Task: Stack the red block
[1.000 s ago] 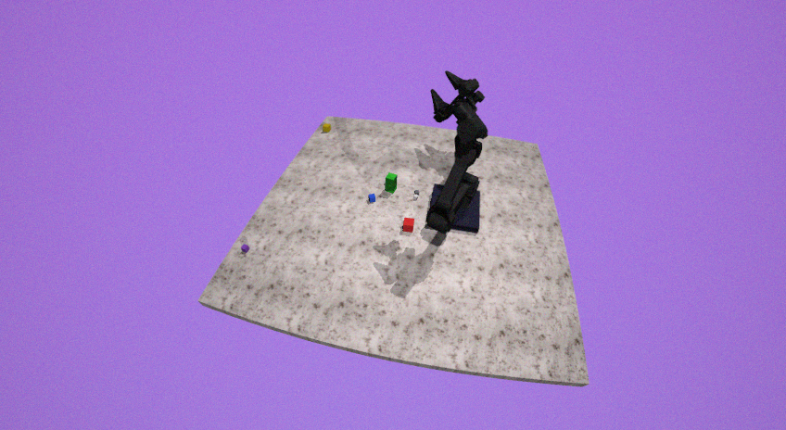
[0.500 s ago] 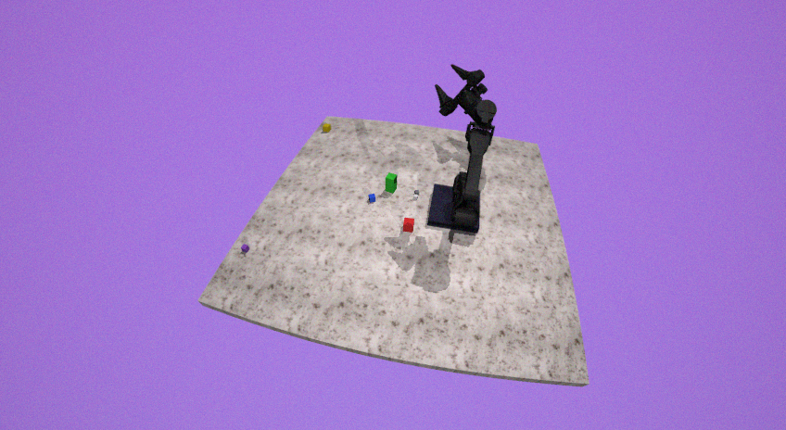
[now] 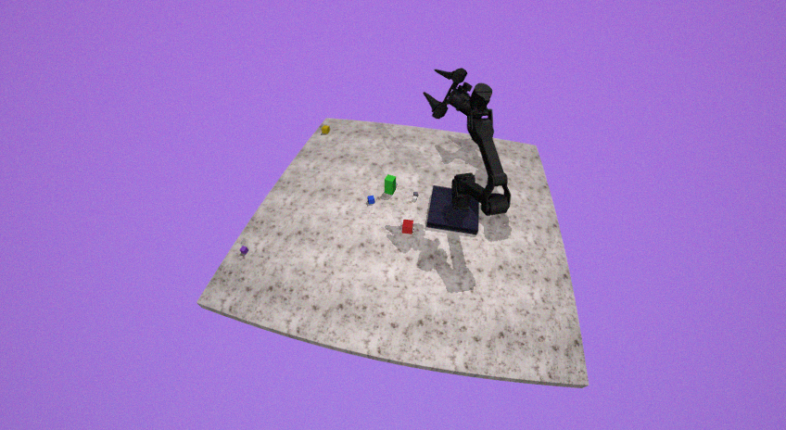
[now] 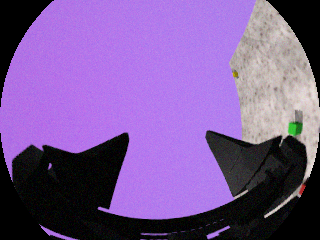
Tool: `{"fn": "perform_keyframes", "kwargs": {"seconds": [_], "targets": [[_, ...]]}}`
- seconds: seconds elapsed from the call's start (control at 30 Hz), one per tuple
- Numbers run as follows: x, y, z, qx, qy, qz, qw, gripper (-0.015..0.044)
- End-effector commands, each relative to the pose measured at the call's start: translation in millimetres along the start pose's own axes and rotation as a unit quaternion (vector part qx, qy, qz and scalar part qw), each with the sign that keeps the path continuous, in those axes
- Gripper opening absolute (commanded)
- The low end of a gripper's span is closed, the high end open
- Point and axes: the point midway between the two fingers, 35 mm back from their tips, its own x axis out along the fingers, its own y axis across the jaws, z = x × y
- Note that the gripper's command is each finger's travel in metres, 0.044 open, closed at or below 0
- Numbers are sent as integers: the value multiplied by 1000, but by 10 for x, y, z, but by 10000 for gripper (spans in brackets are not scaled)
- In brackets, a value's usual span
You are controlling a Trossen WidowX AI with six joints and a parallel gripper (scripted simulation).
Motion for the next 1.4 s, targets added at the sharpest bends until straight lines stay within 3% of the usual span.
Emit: {"fn": "perform_keyframes", "kwargs": {"seconds": [0.0, 0.73, 1.07, 1.37], "targets": [[120, -132, 22, 0, 9, -32, 999, 440], [573, -1472, -441, -74, 148, -285, 944, 440], [442, -2127, -873, -158, 250, -392, 871, 440], [114, -2648, -1262, -252, 356, -464, 771, 440]]}}
